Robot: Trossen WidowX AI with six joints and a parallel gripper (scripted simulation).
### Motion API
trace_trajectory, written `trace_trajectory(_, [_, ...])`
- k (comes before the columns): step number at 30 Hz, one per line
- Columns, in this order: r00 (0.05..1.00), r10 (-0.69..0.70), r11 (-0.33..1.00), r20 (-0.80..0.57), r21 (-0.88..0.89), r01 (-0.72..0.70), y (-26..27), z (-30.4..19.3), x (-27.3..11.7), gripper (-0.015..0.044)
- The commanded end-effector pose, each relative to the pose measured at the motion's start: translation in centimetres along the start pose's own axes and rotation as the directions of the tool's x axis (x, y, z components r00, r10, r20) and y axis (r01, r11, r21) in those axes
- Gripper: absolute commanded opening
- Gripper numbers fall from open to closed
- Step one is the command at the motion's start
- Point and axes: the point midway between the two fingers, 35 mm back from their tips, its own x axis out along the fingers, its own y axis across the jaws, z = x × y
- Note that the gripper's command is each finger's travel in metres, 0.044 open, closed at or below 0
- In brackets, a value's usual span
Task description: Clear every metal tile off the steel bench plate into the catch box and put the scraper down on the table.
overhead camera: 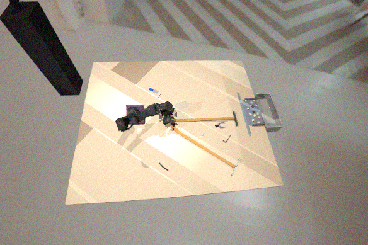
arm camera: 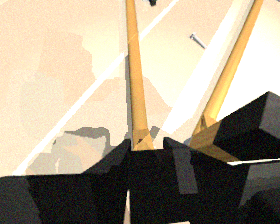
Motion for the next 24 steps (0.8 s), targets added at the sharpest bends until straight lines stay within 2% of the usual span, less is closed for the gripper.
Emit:
trace_trajectory(1, [1.0,0.002,1.0,0.003,-0.005,-0.002,0.5,0.0,-0.1,0.0])
trace_trajectory(24, [1.0,0.002,1.0,0.006,-0.003,-0.002,0.7,2.2,1.2,0.0])
